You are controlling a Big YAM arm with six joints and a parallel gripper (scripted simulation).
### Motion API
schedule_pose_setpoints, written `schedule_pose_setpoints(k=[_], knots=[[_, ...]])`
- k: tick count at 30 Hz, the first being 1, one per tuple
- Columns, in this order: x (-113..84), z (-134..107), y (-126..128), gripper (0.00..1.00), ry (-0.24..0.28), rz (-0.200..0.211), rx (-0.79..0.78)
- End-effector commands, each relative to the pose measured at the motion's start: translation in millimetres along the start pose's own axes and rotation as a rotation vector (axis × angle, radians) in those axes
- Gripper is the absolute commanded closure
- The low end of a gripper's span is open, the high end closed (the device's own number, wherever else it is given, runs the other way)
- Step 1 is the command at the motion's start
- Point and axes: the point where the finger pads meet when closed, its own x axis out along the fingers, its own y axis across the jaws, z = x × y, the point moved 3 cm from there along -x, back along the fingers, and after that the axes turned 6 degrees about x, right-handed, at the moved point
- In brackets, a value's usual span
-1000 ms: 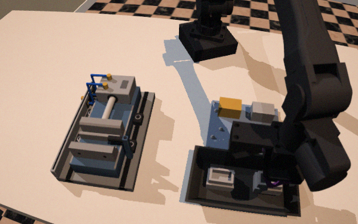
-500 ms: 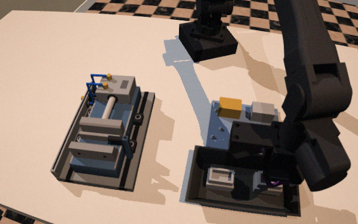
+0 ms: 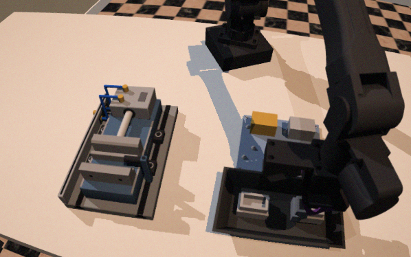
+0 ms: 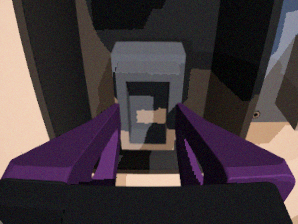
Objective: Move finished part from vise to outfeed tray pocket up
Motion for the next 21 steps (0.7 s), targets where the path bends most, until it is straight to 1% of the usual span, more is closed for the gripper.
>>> schedule_pose_setpoints(k=[1, 21], knots=[[-21.4, -6.3, 1.9, 1.00, 0.018, 0.042, -0.011], [-23.2, -6.3, 1.6, 1.00, 0.016, 0.037, -0.007]])
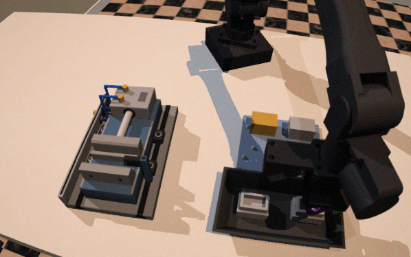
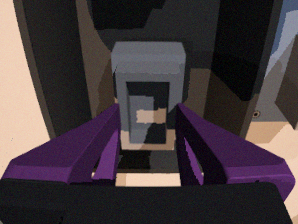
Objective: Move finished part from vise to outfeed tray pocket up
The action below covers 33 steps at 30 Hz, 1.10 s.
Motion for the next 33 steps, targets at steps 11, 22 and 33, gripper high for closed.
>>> schedule_pose_setpoints(k=[11, 22, 33], knots=[[-26.0, -7.5, 4.0, 1.00, 0.017, 0.040, -0.005], [-29.8, -9.2, 7.4, 1.00, 0.021, 0.048, -0.003], [-31.8, -10.2, 9.4, 1.00, 0.023, 0.052, -0.001]])
